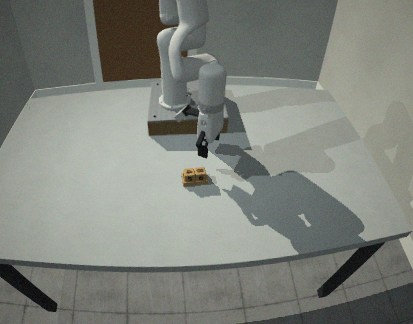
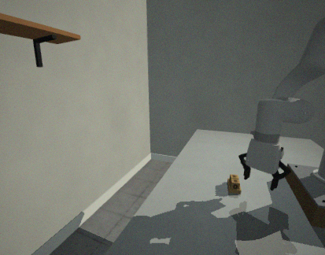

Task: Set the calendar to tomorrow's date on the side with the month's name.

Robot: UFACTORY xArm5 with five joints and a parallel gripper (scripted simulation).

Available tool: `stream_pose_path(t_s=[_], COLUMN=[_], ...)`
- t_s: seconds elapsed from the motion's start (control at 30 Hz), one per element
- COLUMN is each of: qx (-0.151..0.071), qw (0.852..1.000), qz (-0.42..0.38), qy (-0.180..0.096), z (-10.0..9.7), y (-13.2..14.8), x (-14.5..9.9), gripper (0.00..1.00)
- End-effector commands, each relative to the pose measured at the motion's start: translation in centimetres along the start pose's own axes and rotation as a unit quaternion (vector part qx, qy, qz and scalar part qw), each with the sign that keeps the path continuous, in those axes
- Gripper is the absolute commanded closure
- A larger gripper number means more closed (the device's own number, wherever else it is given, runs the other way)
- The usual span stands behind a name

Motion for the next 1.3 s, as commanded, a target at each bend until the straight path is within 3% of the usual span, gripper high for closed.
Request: stream_pose_path(t_s=[0.0, 1.27], qx=[0.001, 0.001], qw=[1.0, 1.0], qz=[0.0, 0.009], qy=[-0.001, -0.001], z=[-0.07, -0.07], y=[-0.05, -0.09], x=[-0.07, -0.12], gripper=[0.0, 0.0])
Point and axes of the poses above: the point where the finger pads meet when closed, its own z axis out along the fingers, its own y axis across the jaws, x = y × z, the point moved 8 cm from there along -z, back along the fingers, and after that the axes turned 2 degrees about z, right-handed, at the moved point
